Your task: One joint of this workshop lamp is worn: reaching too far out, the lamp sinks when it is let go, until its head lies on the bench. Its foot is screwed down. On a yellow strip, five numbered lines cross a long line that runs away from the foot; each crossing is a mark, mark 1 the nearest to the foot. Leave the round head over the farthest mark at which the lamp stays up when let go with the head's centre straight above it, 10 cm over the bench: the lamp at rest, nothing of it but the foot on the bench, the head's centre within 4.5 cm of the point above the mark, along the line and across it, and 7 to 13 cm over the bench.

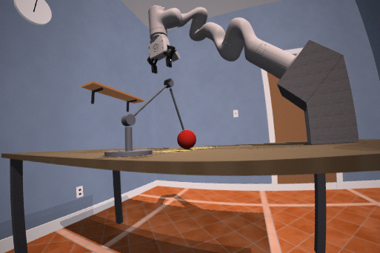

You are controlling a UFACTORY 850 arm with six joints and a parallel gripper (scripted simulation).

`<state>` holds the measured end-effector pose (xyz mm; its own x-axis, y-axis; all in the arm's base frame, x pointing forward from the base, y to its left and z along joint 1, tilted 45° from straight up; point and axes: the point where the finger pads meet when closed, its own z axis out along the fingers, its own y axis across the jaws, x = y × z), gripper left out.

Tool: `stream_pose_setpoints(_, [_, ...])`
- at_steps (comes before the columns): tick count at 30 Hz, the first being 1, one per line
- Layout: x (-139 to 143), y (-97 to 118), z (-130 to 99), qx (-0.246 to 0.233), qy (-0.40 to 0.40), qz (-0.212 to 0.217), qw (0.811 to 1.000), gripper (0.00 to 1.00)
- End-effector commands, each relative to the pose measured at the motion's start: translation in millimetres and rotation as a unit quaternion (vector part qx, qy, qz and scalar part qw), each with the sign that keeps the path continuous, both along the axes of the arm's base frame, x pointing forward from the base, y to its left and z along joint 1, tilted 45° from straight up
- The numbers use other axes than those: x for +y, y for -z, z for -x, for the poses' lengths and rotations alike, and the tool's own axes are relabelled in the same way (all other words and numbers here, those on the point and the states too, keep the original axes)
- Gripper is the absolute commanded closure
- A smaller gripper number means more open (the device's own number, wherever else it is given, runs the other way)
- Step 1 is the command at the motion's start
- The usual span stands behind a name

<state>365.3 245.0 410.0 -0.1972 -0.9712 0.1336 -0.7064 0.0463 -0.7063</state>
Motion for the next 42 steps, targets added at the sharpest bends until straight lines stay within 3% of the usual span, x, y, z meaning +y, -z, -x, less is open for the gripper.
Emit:
stream_pose_setpoints(1, [-1, 7, -8, 0.0, -0.002, -0.002, 1.0, 0.0])
stream_pose_setpoints(42, [-12, 68, -69, -0.001, 0.003, 0.002, 1.0, 0.0])
